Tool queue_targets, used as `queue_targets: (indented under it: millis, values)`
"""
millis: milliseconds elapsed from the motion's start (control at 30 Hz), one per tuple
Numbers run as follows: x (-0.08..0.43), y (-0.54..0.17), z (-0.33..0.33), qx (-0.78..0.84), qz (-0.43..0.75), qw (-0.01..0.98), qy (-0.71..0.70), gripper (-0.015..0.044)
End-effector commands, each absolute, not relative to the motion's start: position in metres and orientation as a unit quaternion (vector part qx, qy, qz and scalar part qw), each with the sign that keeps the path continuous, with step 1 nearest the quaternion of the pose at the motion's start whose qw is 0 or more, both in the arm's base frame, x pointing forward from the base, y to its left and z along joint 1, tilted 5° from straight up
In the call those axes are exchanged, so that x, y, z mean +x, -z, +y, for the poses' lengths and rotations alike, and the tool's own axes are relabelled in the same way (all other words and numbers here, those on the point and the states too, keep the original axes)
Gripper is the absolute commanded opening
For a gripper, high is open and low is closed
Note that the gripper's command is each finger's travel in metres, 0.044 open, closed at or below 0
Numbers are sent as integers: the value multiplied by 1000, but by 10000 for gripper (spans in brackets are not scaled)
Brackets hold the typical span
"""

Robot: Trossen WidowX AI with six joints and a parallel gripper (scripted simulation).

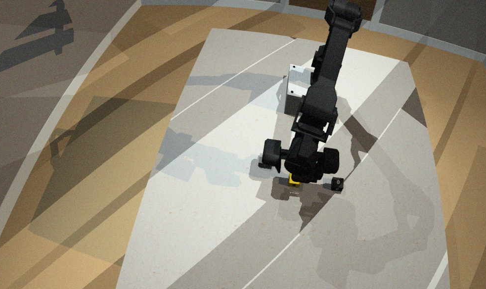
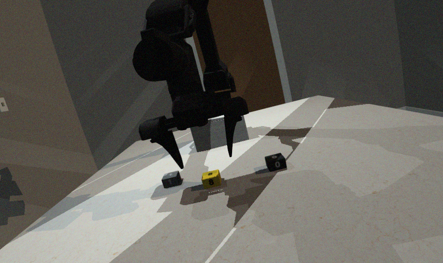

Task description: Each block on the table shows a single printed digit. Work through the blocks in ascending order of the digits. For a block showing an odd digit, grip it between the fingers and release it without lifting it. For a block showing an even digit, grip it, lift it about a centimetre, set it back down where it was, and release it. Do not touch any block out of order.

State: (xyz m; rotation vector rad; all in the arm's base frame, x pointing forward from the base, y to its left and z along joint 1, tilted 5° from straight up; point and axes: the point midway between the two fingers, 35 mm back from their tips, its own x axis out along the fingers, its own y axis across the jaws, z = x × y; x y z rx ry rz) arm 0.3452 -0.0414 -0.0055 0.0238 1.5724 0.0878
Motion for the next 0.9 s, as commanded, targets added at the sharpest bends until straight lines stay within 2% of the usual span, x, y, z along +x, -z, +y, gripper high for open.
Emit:
queue_targets:
  millis: [0, 633, 867]
  values:
    - [344, 12, -41, 13, 709, 704, -38, 400]
    - [344, 41, -38, 13, 709, 704, -38, 400]
    - [344, 41, -38, 13, 709, 704, -38, 216]
